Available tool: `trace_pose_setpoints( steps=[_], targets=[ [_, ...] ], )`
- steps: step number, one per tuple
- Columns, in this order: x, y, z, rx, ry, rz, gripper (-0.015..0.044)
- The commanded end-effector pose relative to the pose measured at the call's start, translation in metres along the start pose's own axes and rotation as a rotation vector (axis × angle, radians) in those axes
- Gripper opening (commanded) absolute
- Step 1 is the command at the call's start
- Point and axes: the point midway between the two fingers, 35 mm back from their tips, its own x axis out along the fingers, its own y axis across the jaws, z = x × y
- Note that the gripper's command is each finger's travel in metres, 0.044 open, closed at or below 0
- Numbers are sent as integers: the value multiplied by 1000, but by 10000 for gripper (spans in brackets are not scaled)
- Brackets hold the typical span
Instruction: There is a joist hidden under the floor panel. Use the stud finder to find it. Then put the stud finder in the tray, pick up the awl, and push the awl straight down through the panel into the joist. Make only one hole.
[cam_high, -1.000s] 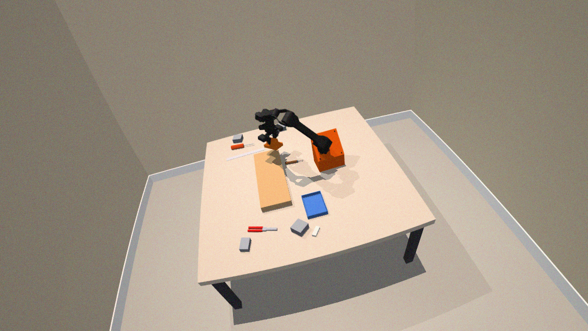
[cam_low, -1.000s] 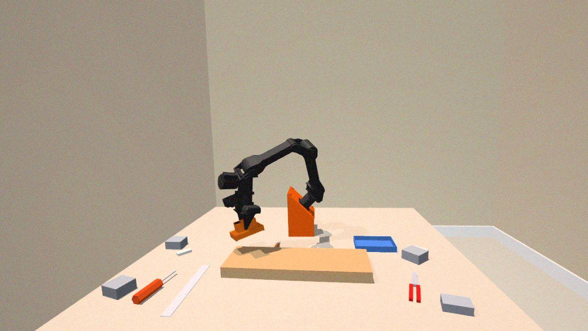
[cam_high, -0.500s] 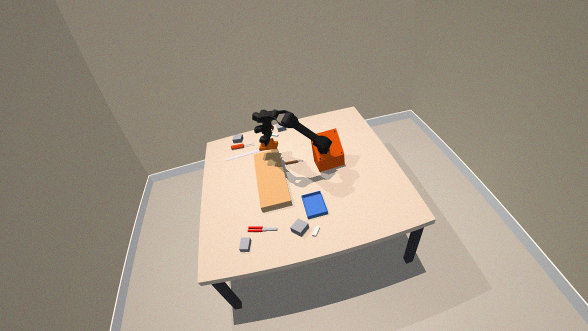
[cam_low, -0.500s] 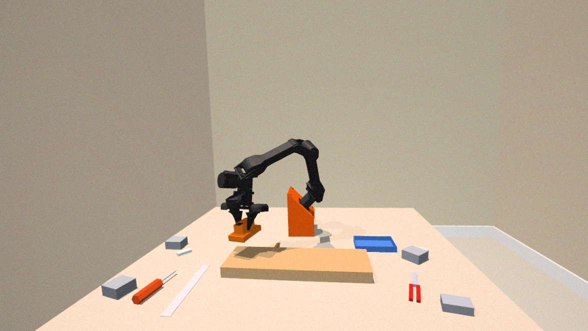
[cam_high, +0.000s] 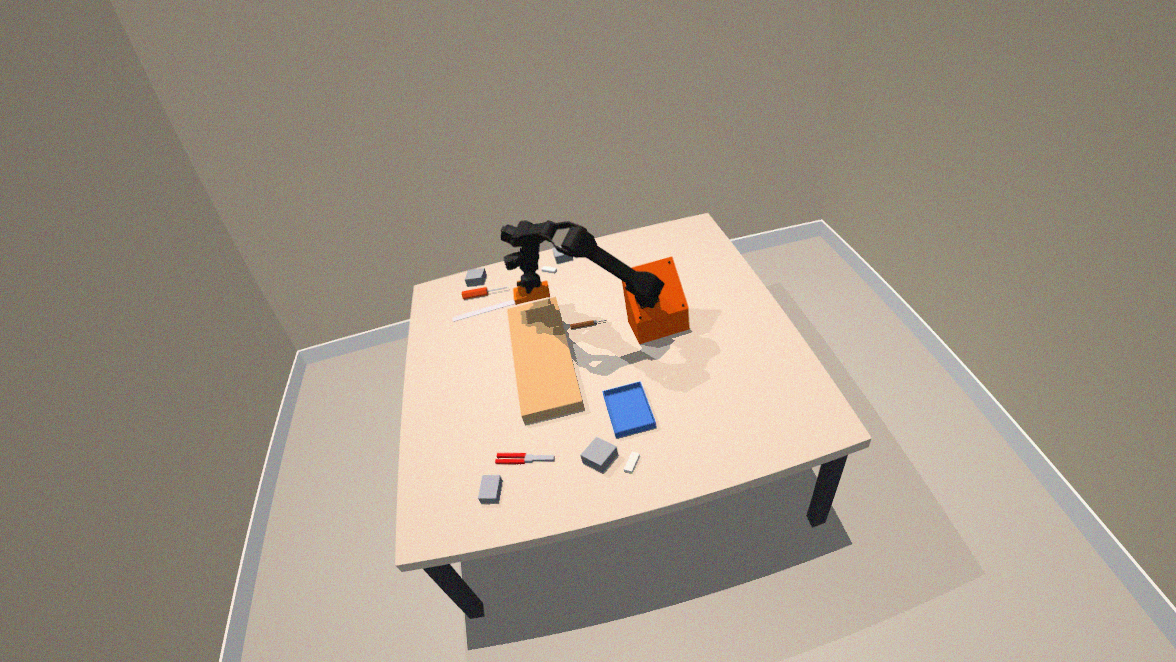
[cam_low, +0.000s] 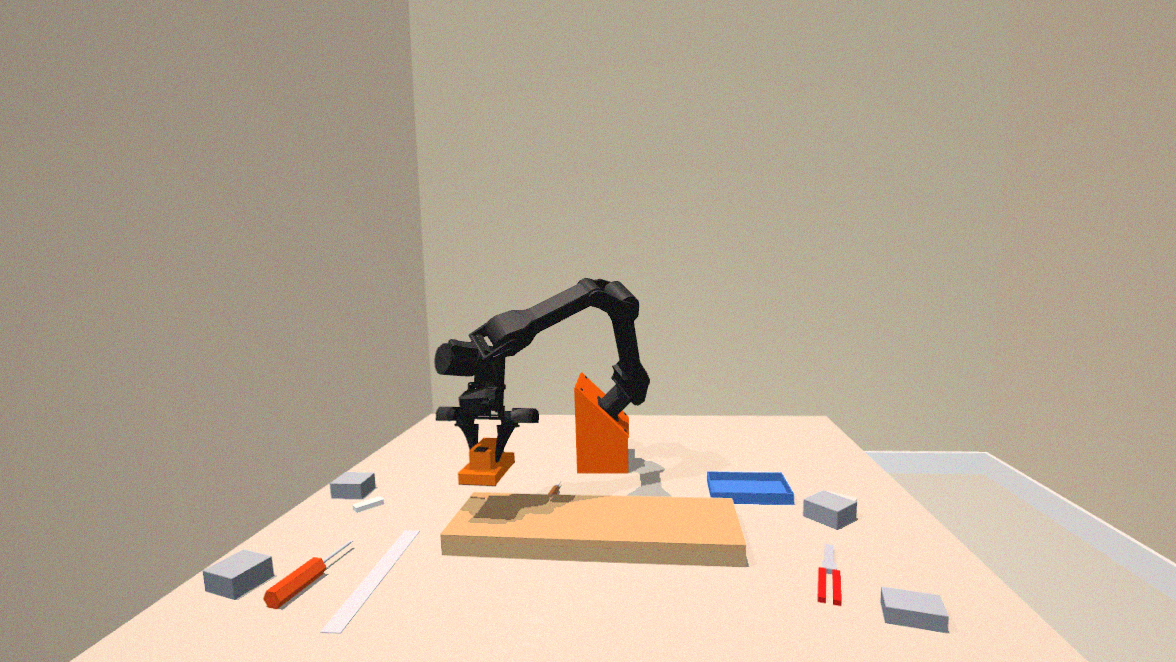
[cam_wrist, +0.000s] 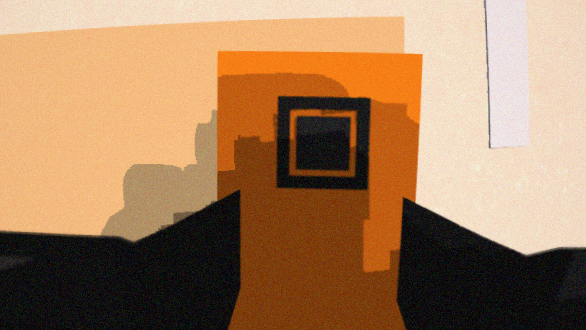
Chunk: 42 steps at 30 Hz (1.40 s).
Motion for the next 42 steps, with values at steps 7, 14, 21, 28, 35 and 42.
trace_pose_setpoints(
  steps=[7, 14, 21, 28, 35, 42],
  targets=[
    [24, 1, -4, -20, -1, 9, 0],
    [41, 1, -9, -28, 1, 13, 0],
    [56, 2, -13, -35, 3, 16, 0],
    [62, 2, -15, -35, 3, 17, 0],
    [71, 2, -18, -35, 3, 17, 0],
    [72, 8, -18, -35, 3, 18, 0]
  ],
)
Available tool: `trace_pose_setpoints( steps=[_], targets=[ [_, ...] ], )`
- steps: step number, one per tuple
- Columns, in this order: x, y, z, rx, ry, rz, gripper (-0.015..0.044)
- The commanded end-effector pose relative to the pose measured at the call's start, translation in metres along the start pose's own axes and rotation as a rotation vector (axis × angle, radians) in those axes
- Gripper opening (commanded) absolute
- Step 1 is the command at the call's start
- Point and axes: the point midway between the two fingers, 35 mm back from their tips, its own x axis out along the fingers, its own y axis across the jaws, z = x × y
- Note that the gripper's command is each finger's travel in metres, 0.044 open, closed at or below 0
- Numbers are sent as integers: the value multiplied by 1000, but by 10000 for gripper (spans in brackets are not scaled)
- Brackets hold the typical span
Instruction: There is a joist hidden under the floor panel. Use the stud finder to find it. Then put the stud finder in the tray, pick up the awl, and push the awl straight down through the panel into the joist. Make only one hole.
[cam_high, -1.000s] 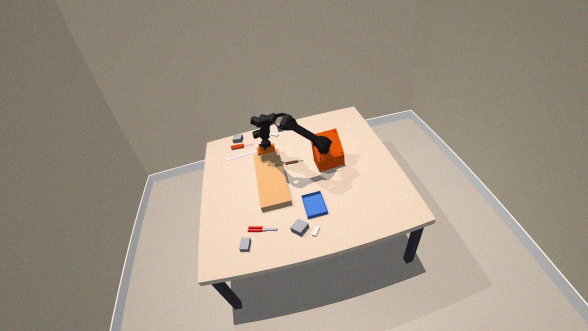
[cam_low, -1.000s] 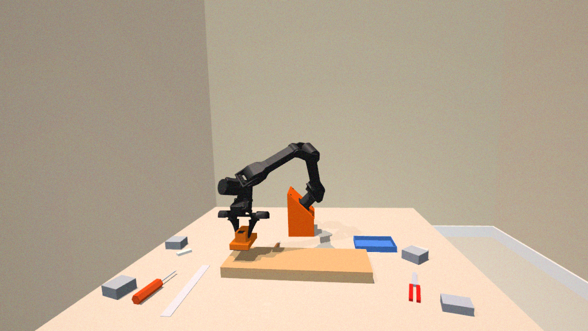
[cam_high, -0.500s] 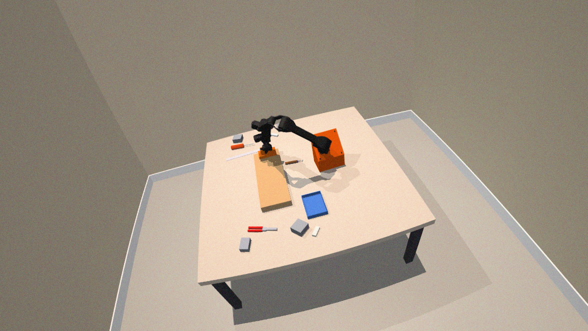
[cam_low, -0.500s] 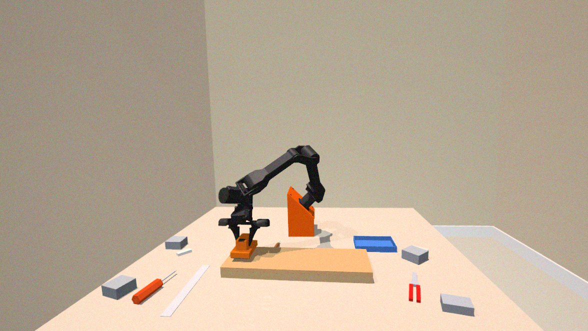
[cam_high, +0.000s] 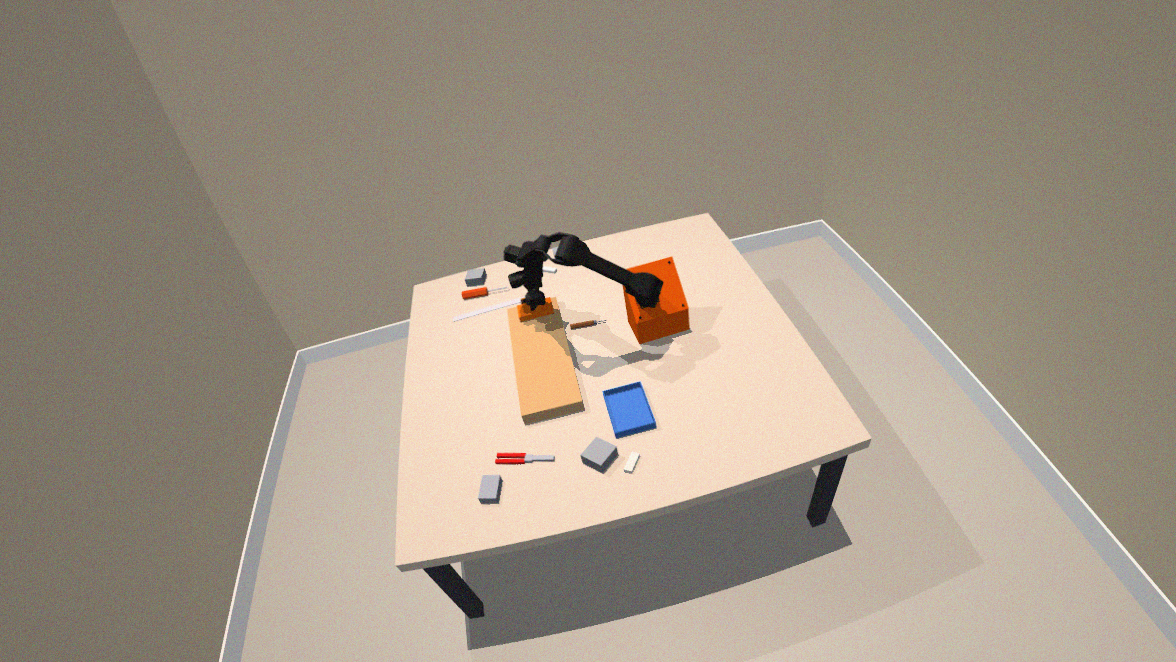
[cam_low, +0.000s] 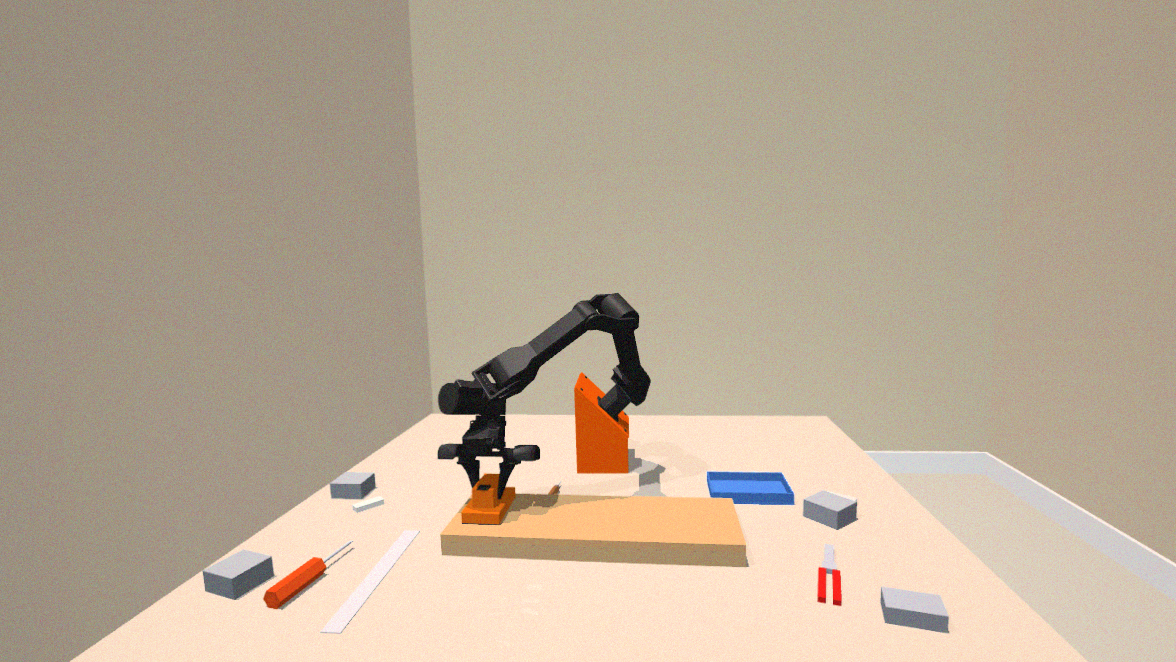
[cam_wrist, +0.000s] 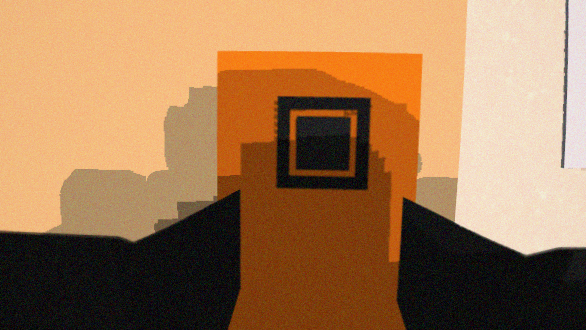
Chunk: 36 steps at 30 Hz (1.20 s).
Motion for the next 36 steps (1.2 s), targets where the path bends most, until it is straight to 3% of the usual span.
trace_pose_setpoints(
  steps=[1, 36],
  targets=[
    [1, 10, 0, 3, -1, 4, 0],
    [2, 144, 0, 7, 1, 11, 0]
  ],
)
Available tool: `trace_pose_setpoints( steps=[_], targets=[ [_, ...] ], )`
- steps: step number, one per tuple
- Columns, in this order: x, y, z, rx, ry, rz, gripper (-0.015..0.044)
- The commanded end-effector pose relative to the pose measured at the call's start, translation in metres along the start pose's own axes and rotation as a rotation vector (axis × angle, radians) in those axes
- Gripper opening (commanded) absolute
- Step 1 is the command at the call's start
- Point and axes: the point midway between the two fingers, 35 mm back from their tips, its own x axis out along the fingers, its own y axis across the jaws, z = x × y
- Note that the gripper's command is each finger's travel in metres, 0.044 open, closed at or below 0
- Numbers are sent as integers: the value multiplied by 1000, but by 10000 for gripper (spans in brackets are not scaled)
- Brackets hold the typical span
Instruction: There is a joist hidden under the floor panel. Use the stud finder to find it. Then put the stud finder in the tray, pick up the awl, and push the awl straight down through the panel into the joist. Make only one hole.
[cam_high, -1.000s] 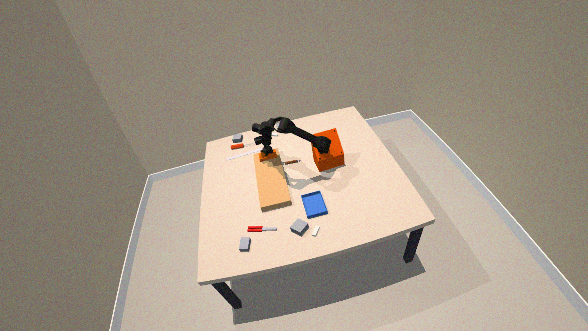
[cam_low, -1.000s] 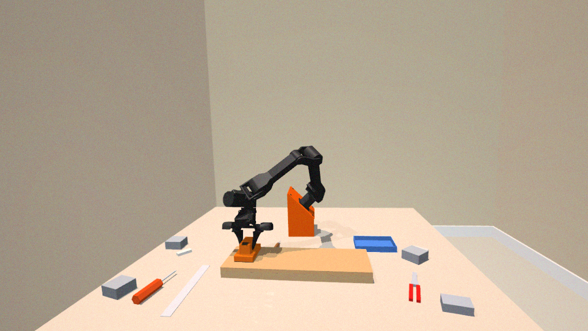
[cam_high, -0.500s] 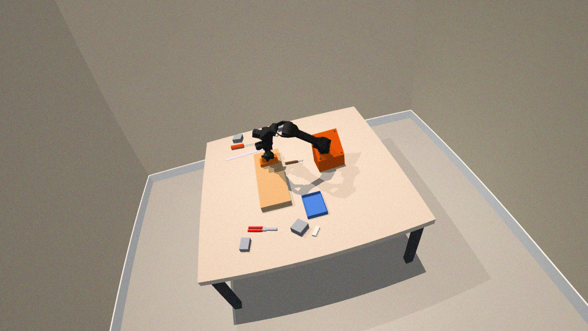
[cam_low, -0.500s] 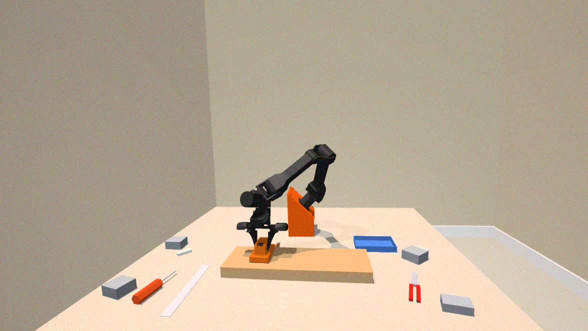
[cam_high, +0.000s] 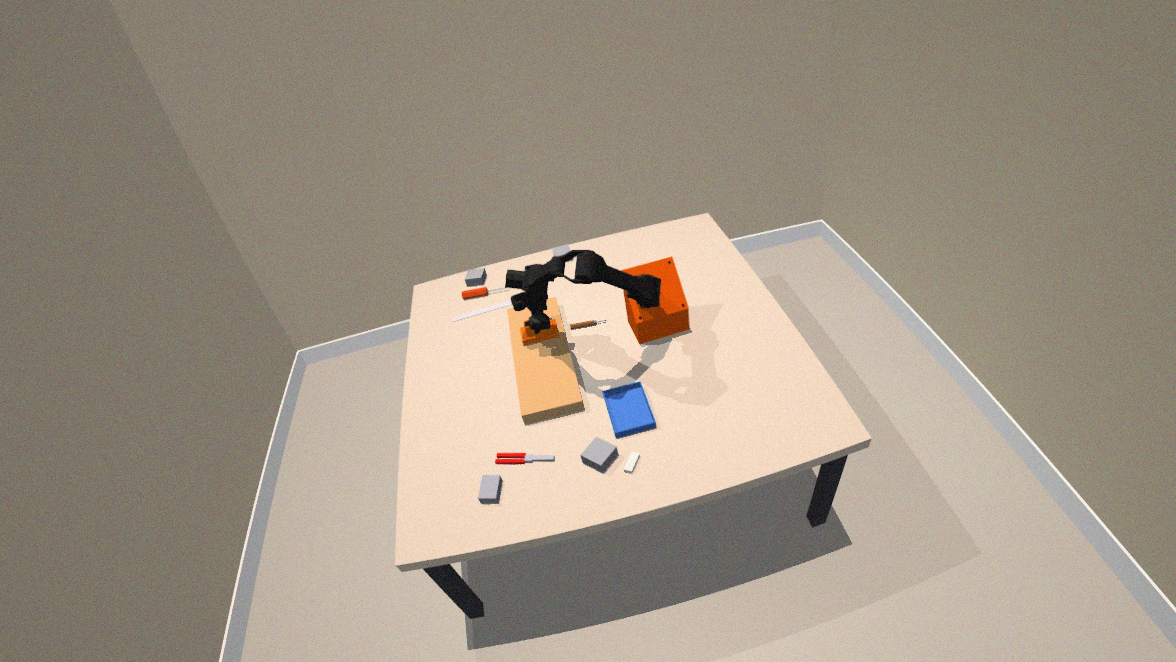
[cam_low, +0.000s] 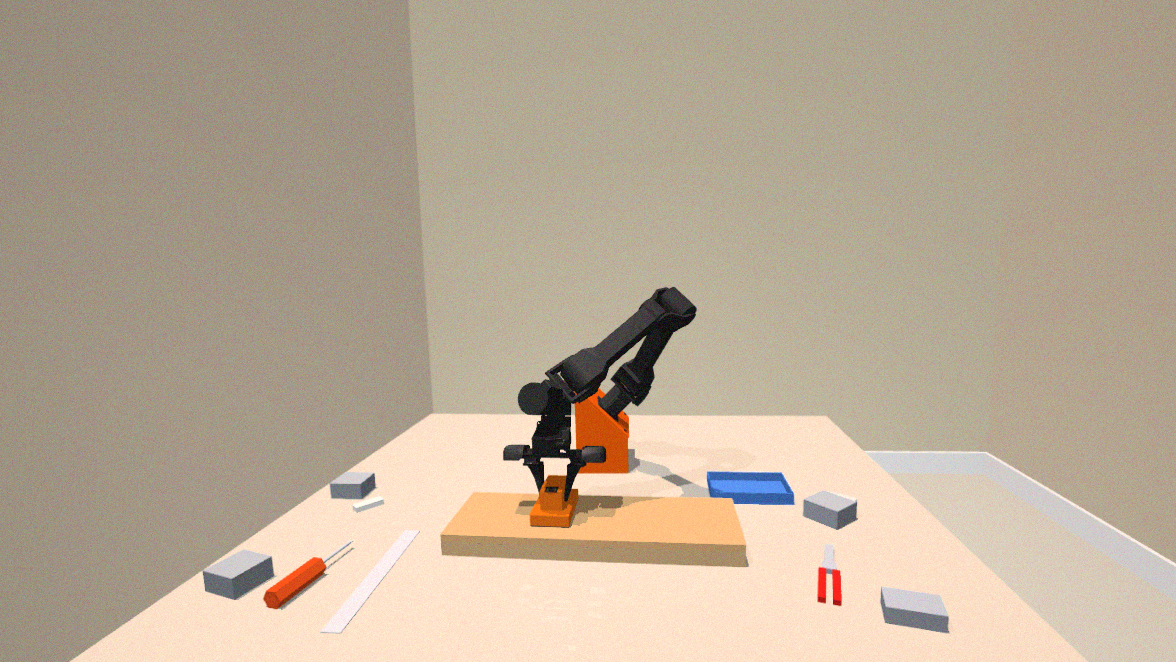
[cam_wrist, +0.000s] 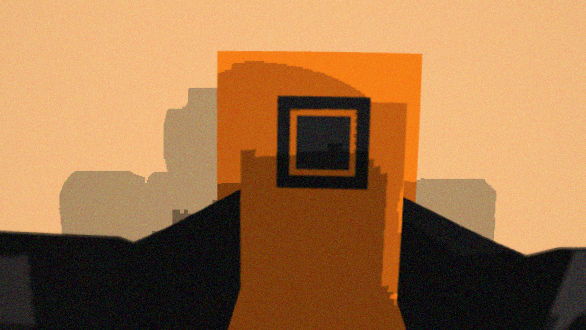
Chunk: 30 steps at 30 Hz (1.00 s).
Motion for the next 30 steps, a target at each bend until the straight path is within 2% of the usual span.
trace_pose_setpoints(
  steps=[1, 30],
  targets=[
    [1, 20, -1, -3, 2, 8, 0],
    [0, 132, -1, 0, 3, 13, 0]
  ],
)
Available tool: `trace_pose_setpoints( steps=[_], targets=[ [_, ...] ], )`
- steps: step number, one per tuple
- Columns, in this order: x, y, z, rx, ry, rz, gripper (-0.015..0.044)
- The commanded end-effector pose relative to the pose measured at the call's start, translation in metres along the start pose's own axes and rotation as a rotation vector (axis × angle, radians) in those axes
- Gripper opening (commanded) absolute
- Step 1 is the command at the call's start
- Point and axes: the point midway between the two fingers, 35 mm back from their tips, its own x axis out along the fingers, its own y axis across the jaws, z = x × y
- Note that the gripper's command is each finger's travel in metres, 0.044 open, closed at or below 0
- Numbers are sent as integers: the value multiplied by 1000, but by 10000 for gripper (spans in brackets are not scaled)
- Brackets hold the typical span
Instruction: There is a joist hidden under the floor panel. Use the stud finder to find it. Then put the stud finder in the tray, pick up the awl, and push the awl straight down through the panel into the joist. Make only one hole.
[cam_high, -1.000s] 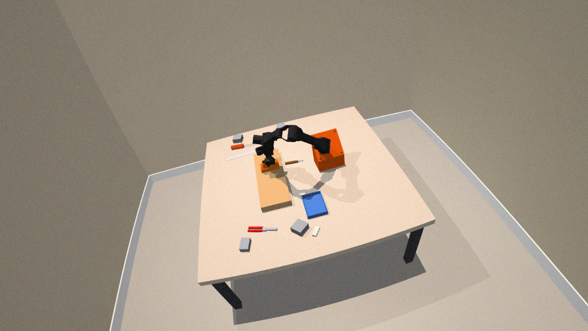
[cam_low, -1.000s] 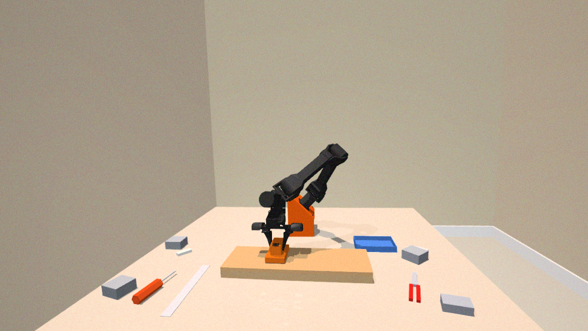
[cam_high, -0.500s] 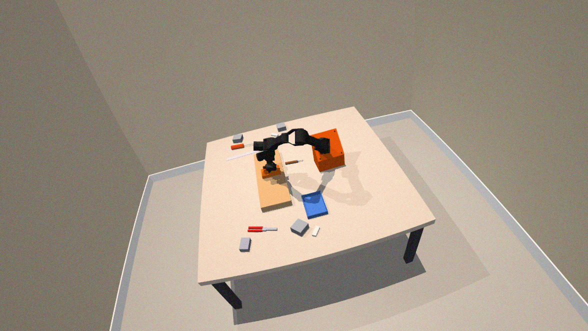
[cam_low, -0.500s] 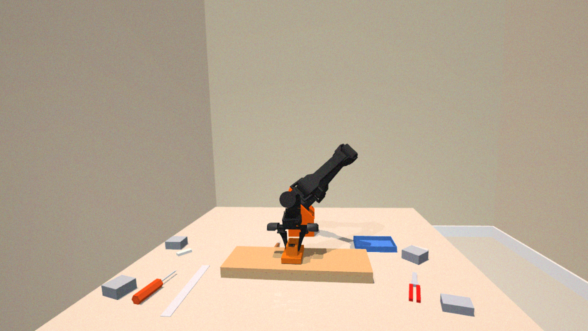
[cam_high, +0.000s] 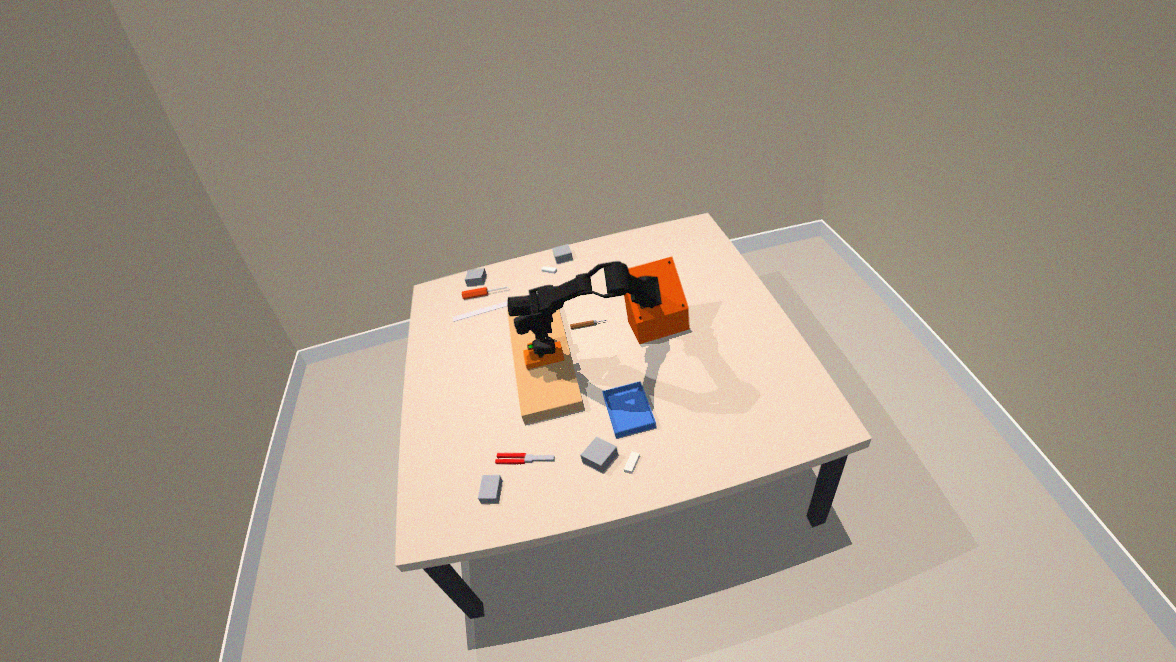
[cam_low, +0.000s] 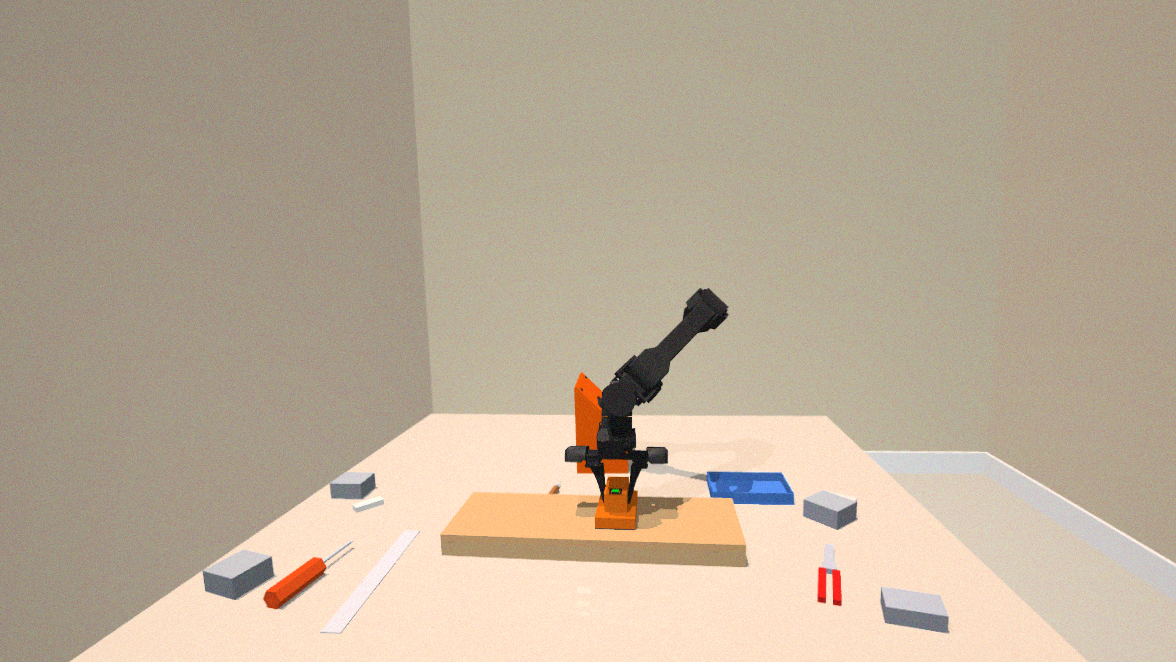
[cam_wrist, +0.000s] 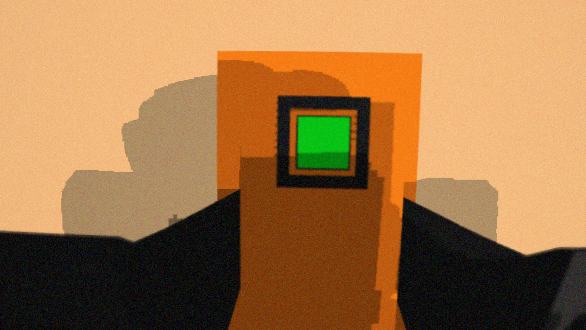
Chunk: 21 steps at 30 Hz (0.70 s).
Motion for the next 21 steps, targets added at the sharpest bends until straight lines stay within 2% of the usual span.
trace_pose_setpoints(
  steps=[1, 21],
  targets=[
    [0, 19, -2, -2, 2, 2, 0],
    [0, 96, -2, -1, 2, 5, 0]
  ],
)
